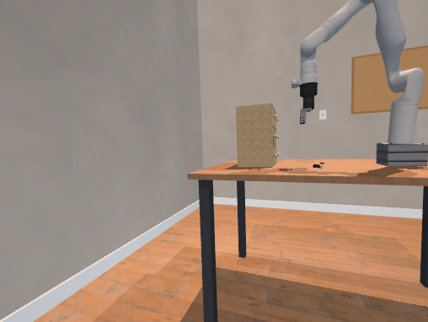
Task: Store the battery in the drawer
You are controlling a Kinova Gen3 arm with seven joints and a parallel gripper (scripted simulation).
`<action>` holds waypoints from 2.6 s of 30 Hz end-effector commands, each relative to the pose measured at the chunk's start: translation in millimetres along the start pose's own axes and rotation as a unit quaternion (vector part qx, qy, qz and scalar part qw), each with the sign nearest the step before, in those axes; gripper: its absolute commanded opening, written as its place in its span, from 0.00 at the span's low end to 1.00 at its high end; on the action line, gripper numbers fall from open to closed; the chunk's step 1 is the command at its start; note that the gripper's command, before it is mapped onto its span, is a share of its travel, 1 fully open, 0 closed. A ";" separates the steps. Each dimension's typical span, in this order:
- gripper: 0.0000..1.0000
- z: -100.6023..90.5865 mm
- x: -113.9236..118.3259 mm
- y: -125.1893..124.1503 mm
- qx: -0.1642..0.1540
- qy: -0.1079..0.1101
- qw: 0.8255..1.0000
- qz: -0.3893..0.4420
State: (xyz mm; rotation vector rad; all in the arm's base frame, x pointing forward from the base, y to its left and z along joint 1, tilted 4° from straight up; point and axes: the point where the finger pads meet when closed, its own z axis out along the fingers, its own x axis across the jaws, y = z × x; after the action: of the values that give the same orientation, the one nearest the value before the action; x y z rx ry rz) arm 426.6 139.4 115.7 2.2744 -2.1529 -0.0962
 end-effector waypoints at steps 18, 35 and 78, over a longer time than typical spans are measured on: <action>1.00 -17.1 67.4 -1.5 0.001 0.000 1.000 0.000; 1.00 -37.5 151.1 -2.8 0.001 -0.001 1.000 0.000; 1.00 -34.4 151.0 -5.1 0.014 -0.001 1.000 0.000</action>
State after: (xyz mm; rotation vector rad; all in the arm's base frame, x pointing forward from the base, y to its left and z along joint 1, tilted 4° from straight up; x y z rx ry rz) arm 441.6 -12.4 143.4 2.2882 -2.1662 -0.0707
